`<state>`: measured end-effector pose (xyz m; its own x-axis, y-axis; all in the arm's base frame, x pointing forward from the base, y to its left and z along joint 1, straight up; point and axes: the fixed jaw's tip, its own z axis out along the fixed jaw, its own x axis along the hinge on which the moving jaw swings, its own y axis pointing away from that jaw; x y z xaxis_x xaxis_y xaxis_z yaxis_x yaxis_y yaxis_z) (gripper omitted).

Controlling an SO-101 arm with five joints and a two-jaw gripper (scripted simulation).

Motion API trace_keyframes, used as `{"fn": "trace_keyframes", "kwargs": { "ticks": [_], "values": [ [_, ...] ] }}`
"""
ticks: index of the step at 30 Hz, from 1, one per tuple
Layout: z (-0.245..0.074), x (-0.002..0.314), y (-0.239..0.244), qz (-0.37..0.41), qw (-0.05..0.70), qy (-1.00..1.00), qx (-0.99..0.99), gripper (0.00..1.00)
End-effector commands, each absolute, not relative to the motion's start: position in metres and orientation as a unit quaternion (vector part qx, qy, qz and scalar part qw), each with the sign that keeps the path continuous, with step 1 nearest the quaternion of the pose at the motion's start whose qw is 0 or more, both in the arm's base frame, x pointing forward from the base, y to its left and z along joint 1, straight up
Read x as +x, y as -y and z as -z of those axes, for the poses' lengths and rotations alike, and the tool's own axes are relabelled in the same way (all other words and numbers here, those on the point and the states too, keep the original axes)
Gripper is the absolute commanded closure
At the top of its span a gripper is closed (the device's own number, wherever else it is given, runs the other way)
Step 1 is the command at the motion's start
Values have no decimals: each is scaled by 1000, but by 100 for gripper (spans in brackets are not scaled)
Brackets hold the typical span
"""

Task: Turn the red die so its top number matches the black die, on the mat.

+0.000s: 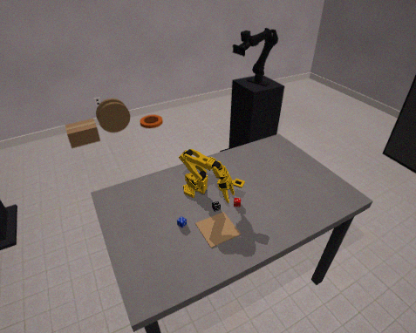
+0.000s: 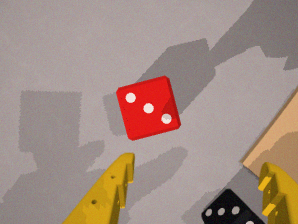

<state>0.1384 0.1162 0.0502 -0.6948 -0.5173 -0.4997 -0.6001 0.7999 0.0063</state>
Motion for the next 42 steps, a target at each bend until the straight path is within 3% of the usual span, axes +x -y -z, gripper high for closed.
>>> {"fn": "trace_keyframes", "kwargs": {
  "ticks": [1, 34, 42],
  "values": [
    [-71, 150, -127, -104, 296, -899, -304, 65],
    [-72, 150, -127, -104, 297, -899, -304, 65],
    [-89, 154, -130, -120, 343, -883, -299, 65]
  ]
}}
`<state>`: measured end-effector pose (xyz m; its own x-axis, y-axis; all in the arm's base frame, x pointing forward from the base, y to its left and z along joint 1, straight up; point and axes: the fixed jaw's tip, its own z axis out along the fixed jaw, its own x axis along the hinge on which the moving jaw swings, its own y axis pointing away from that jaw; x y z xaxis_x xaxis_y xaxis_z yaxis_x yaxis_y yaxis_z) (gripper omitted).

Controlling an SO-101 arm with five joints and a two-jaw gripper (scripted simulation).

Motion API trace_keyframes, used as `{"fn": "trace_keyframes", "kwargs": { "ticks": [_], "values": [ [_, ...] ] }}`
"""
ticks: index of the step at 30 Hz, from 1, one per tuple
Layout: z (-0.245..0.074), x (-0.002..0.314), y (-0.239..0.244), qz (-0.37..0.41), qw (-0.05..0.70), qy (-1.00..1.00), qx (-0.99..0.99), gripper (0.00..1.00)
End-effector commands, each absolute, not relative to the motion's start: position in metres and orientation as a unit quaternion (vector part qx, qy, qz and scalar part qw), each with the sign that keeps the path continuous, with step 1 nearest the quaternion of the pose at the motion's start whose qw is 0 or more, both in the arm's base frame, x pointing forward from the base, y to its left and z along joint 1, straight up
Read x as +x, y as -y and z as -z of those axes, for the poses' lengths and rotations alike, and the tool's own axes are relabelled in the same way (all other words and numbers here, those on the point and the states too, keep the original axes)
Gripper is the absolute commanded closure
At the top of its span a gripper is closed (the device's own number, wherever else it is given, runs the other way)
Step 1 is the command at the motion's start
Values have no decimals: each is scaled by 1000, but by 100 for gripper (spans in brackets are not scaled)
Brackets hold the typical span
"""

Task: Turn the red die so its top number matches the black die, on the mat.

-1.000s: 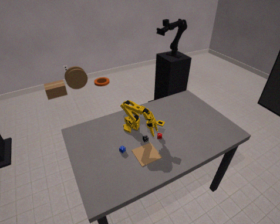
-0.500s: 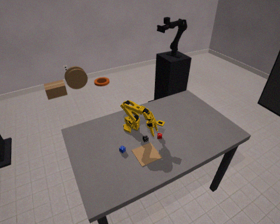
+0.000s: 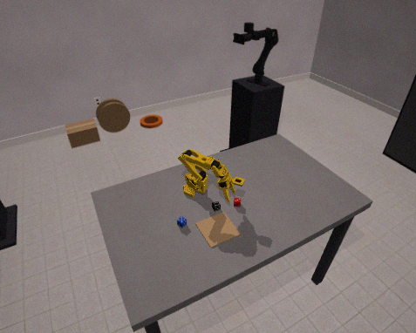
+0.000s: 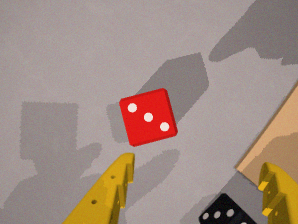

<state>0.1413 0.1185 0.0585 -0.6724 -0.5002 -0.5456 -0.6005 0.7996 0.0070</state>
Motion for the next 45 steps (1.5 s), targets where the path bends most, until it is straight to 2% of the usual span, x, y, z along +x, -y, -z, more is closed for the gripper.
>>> {"fn": "trace_keyframes", "kwargs": {
  "ticks": [1, 17, 32, 45],
  "values": [
    [-94, 154, -130, -124, 354, -878, -297, 65],
    [-154, 153, -129, -175, 502, -802, -272, 65],
    [-157, 152, -129, -174, 508, -797, -275, 65],
    [-157, 152, -128, -141, 504, -788, -323, 65]
  ]
}}
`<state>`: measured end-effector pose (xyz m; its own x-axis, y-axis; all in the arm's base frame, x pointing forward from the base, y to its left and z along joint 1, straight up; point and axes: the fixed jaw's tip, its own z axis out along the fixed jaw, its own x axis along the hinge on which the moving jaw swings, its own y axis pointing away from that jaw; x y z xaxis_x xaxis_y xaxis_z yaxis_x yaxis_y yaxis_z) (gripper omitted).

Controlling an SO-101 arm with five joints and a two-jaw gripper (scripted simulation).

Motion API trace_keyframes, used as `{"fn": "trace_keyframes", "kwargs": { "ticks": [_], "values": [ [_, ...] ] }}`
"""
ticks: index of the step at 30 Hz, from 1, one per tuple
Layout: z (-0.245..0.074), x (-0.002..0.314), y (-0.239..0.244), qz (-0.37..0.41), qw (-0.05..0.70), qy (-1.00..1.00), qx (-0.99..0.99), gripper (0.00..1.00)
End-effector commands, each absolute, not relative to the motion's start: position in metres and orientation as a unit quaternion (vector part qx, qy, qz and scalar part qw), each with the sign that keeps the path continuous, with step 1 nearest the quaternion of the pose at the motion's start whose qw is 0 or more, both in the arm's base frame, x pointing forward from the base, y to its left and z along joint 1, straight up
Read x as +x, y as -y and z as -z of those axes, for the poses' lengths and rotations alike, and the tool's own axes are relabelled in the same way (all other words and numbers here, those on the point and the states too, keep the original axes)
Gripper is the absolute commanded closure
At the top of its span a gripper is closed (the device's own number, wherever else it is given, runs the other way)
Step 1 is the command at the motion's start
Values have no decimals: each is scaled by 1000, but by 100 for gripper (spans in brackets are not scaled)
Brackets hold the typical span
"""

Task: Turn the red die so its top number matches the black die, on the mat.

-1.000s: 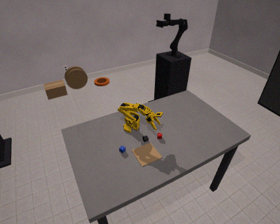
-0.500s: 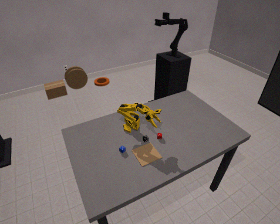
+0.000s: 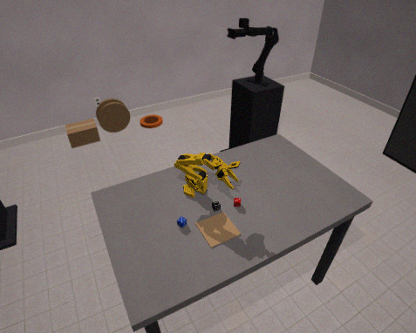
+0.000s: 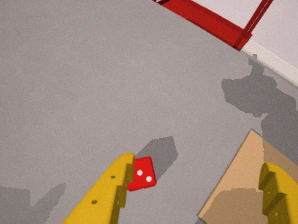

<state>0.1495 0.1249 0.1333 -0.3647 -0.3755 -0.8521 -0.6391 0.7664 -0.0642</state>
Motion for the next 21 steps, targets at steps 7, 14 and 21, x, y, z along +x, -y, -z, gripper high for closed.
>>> {"fn": "trace_keyframes", "kwargs": {
  "ticks": [7, 14, 21],
  "values": [
    [-157, 152, -128, -98, 495, -772, -387, 65],
    [-156, 152, -127, -59, 483, -750, -447, 65],
    [-156, 153, -125, 0, 456, -704, -545, 65]
  ]
}}
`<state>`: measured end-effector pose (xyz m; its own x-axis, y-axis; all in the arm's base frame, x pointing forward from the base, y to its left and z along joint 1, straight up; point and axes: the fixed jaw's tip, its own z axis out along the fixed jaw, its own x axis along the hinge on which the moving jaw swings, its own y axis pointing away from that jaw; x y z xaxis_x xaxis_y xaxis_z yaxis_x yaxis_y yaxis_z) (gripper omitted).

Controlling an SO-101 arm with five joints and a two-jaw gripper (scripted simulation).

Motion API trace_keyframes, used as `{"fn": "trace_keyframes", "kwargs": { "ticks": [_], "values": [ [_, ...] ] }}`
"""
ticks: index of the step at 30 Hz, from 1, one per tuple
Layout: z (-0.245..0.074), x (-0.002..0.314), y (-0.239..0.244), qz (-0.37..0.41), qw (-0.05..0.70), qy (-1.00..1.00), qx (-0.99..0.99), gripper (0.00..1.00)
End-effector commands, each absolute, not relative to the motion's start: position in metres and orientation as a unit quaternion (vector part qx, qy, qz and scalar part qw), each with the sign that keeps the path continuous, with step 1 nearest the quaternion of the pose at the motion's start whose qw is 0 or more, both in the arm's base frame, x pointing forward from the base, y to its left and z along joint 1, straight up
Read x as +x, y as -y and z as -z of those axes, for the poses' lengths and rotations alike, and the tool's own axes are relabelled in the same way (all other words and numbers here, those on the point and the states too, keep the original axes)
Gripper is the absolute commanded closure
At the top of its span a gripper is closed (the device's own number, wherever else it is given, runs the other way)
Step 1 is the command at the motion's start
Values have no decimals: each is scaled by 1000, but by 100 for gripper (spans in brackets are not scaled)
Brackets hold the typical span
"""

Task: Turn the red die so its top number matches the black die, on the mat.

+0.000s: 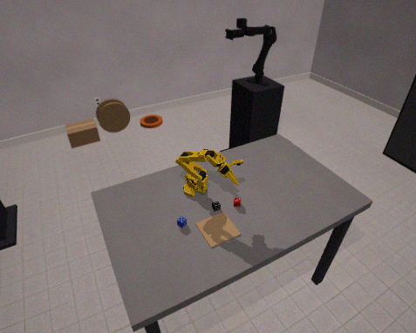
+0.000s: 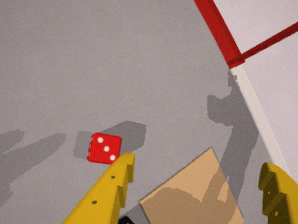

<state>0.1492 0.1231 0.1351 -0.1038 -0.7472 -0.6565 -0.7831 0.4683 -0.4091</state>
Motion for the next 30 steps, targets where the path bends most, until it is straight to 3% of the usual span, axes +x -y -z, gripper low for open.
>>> {"fn": "trace_keyframes", "kwargs": {
  "ticks": [1, 30],
  "values": [
    [-156, 153, -125, 9, 451, -696, -559, 65],
    [-155, 157, -119, 151, 297, -411, -849, 65]
  ]
}}
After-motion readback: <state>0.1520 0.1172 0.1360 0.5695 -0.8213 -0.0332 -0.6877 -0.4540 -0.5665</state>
